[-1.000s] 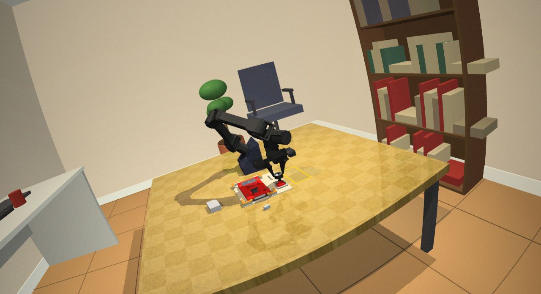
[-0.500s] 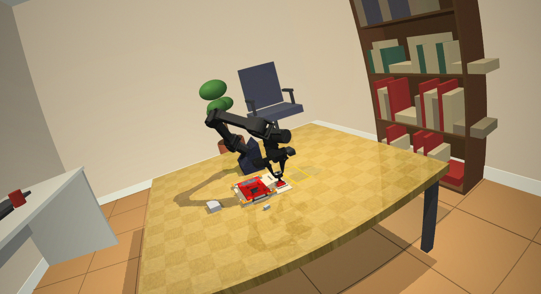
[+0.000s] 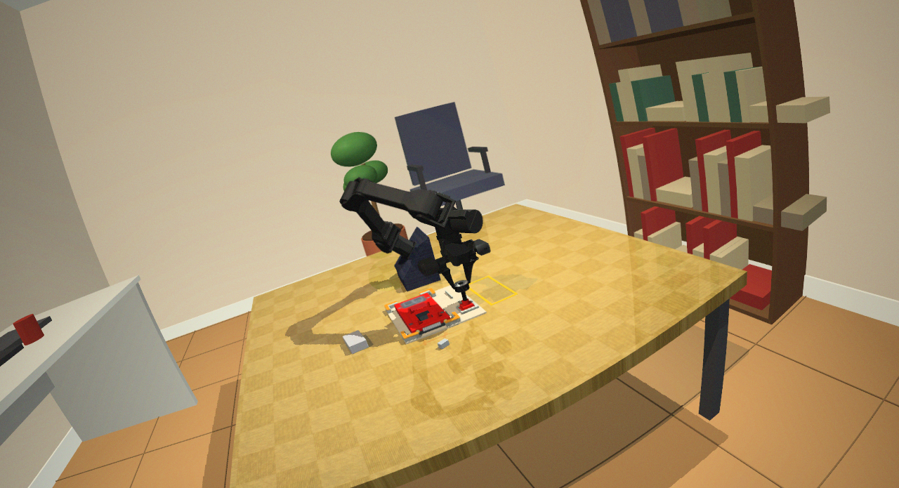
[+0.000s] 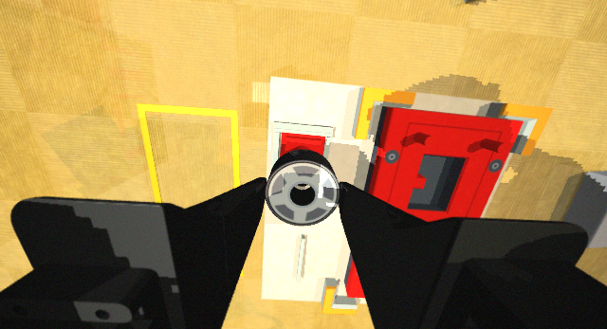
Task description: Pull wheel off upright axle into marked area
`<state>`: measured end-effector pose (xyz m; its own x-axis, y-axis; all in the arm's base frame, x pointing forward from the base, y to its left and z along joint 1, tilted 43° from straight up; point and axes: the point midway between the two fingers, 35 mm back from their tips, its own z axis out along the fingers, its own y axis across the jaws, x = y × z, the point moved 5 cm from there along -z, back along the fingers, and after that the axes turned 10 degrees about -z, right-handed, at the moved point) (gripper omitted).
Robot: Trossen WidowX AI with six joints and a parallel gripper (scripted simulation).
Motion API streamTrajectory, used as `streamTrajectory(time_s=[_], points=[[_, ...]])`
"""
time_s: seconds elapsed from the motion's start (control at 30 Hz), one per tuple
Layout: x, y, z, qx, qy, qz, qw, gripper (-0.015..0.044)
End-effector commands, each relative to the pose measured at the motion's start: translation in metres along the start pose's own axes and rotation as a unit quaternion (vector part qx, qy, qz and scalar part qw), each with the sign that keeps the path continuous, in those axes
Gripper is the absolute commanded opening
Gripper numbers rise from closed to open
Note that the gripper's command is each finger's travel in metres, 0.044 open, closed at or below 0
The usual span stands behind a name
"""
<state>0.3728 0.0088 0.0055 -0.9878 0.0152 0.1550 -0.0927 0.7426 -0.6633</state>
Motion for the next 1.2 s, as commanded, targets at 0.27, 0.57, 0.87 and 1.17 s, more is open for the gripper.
streamTrajectory(time_s=[0.27,0.57,0.87,1.17], points=[[0.0,-0.001,-0.023,-0.003,-0.003,0.004,1.0,0.0],[0.004,0.007,-0.029,0.0,0.001,-0.002,1.0,0.0],[0.021,0.062,-0.036,-0.006,-0.003,0.0,1.0,0.0],[0.044,0.109,-0.039,-0.007,-0.003,0.003,1.0,0.0]])
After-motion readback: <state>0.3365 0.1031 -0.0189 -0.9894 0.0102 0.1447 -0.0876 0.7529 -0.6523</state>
